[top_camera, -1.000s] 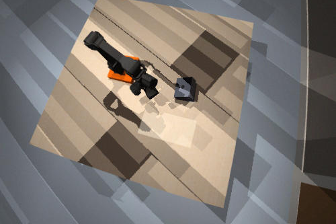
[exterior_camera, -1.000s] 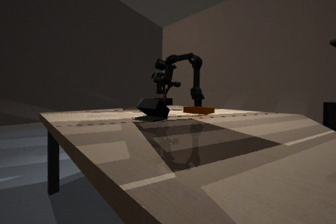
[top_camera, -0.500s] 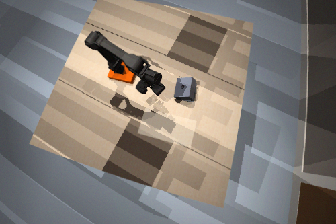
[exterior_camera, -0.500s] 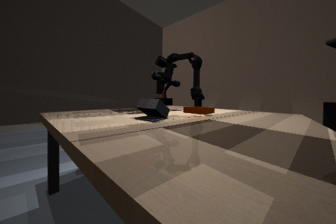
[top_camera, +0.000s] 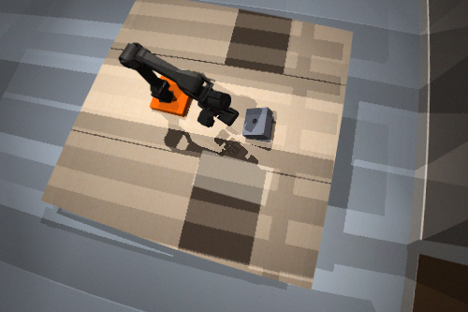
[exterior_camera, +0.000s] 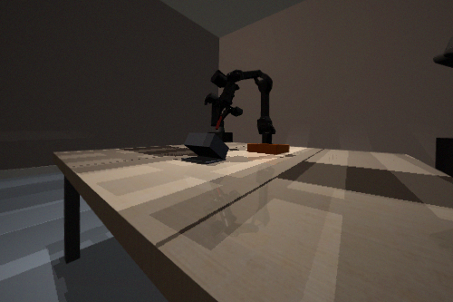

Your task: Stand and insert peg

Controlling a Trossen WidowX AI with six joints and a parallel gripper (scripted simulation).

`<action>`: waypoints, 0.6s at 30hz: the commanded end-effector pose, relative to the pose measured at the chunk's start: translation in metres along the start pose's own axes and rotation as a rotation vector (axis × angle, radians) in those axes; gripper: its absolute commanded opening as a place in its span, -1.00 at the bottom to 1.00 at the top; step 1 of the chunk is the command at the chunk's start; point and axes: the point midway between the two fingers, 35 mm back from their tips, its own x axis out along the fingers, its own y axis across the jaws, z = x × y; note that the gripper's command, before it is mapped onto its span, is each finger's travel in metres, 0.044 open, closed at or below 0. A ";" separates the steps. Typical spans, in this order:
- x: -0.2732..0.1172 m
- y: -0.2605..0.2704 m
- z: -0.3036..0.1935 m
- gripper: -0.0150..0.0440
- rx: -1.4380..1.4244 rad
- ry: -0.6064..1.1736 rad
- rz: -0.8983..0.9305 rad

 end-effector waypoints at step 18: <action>-0.004 0.024 -0.048 -0.49 -0.191 0.094 0.114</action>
